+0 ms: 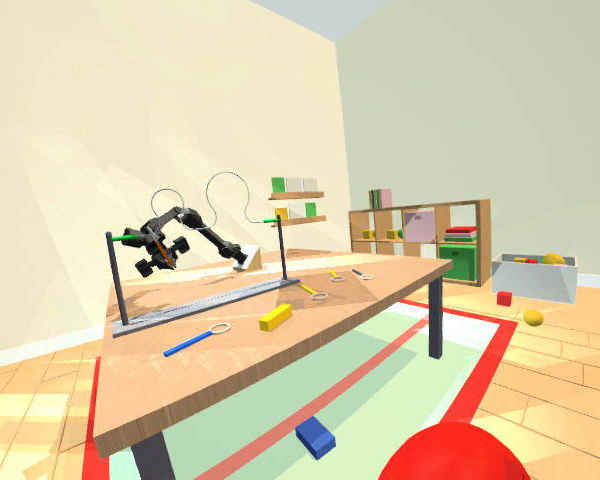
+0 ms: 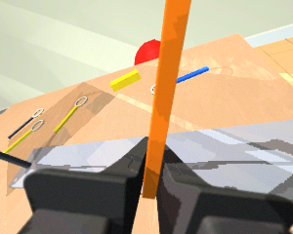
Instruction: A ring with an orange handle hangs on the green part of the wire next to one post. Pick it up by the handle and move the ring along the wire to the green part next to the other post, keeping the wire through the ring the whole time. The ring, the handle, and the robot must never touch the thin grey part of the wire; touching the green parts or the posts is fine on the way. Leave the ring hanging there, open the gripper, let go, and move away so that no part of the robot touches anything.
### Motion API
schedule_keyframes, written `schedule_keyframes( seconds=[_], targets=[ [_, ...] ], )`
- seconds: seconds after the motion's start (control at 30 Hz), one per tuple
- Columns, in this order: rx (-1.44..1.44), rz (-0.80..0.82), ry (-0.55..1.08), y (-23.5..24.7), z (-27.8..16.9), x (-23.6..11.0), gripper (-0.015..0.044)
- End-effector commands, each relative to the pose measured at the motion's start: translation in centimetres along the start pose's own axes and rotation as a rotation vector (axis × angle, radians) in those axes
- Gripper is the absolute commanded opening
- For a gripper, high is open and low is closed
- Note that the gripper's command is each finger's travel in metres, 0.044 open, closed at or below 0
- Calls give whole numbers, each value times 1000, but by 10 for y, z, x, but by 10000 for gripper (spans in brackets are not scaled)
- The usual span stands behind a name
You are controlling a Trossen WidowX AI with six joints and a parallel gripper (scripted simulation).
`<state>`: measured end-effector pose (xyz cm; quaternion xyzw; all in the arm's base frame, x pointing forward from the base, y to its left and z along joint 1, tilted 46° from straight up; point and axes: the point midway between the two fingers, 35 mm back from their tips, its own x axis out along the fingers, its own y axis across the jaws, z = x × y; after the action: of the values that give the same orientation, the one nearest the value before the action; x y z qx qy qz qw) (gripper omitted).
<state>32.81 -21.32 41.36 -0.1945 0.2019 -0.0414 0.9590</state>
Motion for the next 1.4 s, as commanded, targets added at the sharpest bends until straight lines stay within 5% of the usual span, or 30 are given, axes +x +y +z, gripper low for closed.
schedule_keyframes(
  seconds=[0.0, 1.37],
  targets=[
    [85, 52, -5, 17, 2, -1, -150],
    [945, 532, -7, 136, 71, -41, -150]
  ],
)
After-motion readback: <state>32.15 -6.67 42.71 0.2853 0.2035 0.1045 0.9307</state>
